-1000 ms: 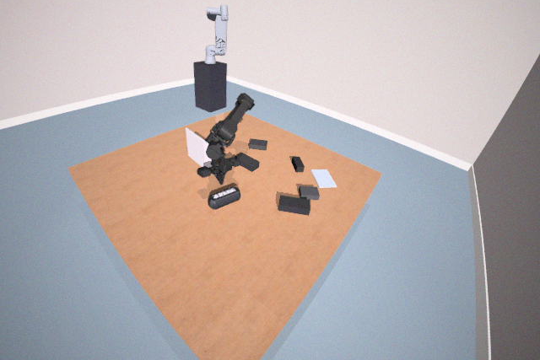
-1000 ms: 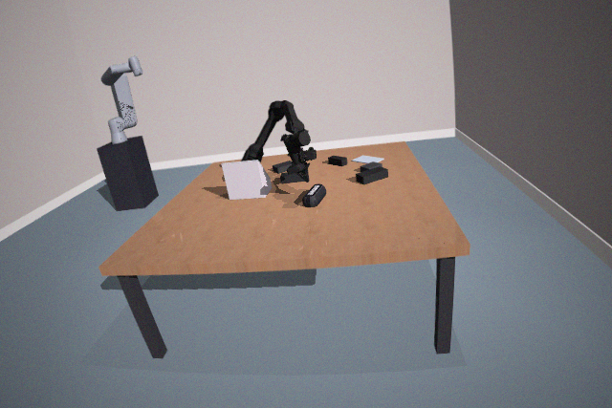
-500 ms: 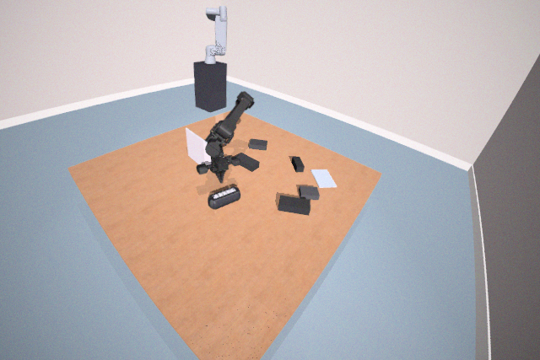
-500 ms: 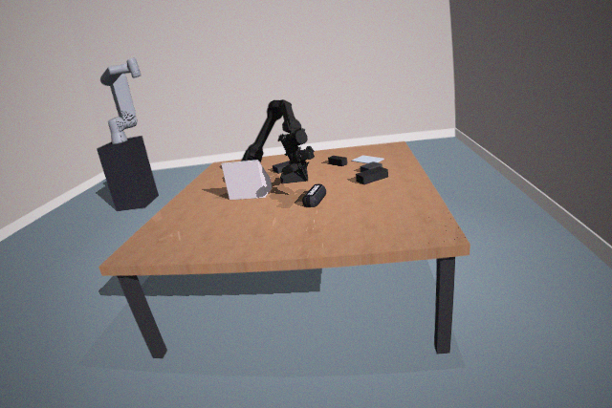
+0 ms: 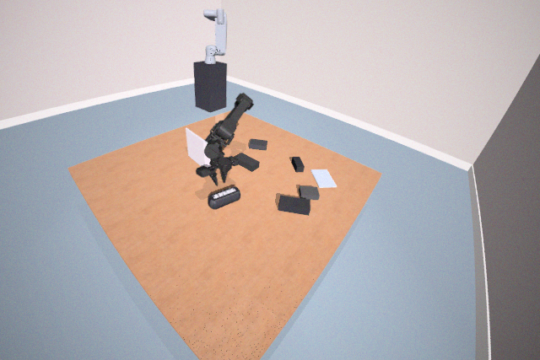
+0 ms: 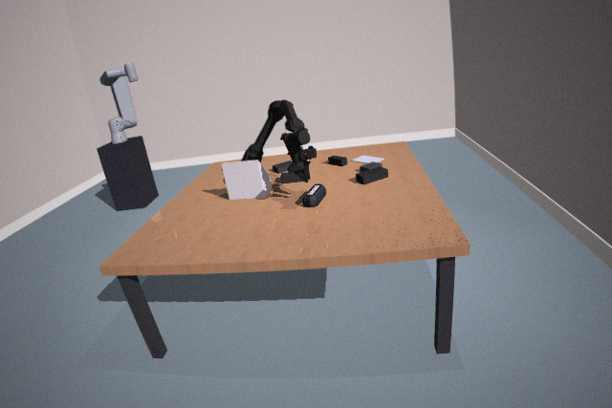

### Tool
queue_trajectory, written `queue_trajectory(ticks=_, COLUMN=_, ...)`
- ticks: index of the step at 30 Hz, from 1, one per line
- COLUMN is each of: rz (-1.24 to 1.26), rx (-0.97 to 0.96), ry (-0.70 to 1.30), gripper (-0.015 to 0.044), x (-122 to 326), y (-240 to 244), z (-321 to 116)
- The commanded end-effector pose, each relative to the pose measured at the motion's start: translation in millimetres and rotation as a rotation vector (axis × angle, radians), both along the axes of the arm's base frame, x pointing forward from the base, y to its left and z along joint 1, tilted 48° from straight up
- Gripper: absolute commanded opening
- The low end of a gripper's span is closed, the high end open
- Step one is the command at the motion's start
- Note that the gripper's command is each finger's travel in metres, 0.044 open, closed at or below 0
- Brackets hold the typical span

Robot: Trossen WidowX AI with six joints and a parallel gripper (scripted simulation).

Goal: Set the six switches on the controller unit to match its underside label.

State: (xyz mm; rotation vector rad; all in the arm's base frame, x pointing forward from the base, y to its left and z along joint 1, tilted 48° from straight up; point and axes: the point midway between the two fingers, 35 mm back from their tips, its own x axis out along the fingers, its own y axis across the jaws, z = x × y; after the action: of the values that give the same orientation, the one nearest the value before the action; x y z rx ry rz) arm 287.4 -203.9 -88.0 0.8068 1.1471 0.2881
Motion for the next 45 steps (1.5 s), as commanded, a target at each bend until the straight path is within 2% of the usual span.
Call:
queue_trajectory(ticks=1, rz=0.182, rx=-0.070, ry=-0.097, gripper=0.0263, x=2.9, y=-5.3, z=-8.6)
queue_trajectory(ticks=8, rz=0.568, rx=-0.201, ry=-0.342, gripper=0.0440, x=8.9, y=-17.0, z=-21.7)
queue_trajectory(ticks=20, rz=1.166, rx=-0.342, ry=-0.811, gripper=0.0440, x=12.5, y=-28.4, z=-41.3)
queue_trajectory(ticks=45, rz=1.174, rx=-0.345, ry=-0.819, gripper=0.0440, x=17.3, y=-13.2, z=-57.1)
